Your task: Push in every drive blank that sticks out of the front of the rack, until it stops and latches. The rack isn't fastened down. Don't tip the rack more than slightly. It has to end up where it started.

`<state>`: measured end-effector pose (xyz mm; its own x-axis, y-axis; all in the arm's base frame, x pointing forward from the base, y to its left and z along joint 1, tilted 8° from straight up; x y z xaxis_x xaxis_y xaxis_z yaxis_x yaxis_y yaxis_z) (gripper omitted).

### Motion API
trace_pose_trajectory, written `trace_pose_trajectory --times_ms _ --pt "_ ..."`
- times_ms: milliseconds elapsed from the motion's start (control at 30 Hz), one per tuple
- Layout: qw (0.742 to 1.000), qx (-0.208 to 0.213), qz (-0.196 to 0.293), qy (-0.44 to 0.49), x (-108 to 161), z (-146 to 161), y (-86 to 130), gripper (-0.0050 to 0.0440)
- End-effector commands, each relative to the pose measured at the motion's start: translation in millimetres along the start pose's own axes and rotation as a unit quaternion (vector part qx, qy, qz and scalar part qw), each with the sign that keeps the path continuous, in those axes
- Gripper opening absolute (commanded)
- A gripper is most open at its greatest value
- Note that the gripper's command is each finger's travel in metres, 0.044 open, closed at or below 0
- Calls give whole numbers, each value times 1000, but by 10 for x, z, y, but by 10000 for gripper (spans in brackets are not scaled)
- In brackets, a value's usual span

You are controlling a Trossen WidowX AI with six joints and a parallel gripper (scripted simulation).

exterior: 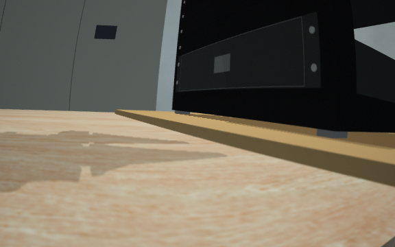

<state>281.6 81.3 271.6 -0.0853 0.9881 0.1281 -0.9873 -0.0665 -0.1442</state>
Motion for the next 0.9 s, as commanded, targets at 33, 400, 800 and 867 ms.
trace_pose_trajectory --times_ms 33,400,800,867 --pt "1000 3 -2 -1 -4 -29 2 440" --pt "1000 3 -2 -1 -4 -29 2 -50" --pt "1000 3 -2 -1 -4 -29 2 -50" --pt "1000 3 -2 -1 -4 -29 2 -50"
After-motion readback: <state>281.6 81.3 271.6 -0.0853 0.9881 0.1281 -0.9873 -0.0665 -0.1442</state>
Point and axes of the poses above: the point midway between the two fingers, 35 mm back from their tips, its own y axis back along the fingers, its own z axis across the jaws, x = y × z, the point moved 1 cm from there along y, back along the fingers, and after that the axes turned 10 degrees about -y, right-handed, at the moved point
